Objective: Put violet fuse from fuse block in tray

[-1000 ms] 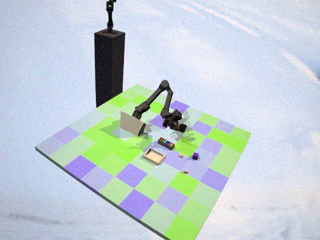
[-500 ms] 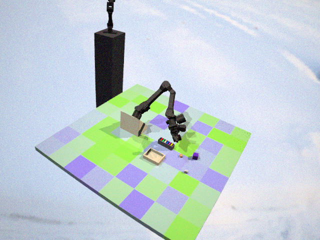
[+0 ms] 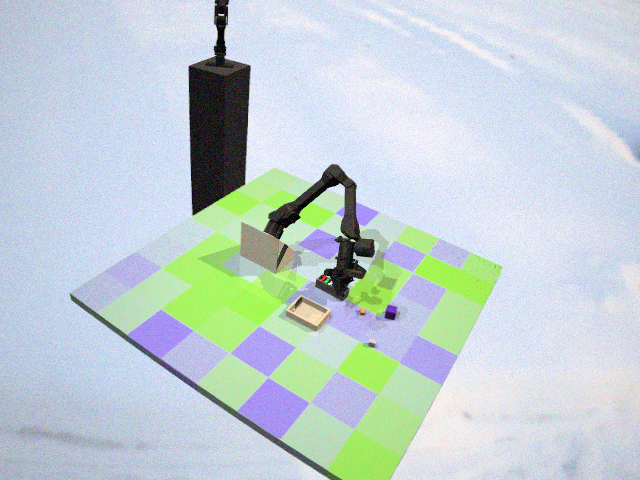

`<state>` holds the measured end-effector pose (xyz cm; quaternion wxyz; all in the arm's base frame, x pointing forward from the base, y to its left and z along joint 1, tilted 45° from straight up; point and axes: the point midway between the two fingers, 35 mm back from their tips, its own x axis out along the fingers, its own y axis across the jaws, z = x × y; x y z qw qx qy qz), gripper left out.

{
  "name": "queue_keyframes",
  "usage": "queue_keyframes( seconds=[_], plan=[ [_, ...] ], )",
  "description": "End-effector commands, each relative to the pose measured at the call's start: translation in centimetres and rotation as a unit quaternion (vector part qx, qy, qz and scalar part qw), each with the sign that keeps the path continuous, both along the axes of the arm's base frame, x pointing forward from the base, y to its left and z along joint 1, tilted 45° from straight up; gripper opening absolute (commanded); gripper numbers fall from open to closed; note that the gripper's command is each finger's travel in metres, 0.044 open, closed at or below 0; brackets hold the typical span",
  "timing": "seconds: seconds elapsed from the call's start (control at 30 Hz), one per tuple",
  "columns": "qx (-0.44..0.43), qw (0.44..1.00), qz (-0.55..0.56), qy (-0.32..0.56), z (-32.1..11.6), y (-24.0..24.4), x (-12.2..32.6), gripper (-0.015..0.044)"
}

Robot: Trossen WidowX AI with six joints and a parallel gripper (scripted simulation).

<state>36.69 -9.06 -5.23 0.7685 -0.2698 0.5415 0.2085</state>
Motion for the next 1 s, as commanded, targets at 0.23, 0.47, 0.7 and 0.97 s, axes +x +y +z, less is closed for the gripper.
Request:
queue_keyframes(
  seconds=[0.23, 0.47, 0.7, 0.97],
  plan=[
    [0.263, 0.890, 0.371, -0.046, 5.0, 4.8, -3.0, 0.0069],
    [0.263, 0.890, 0.371, -0.046, 5.0, 4.7, -2.9, 0.0069],
    [0.263, 0.890, 0.371, -0.046, 5.0, 4.7, -2.9, 0.0069],
    [0.263, 0.890, 0.371, -0.046, 4.6, 5.0, -2.8, 0.0069]
  ],
)
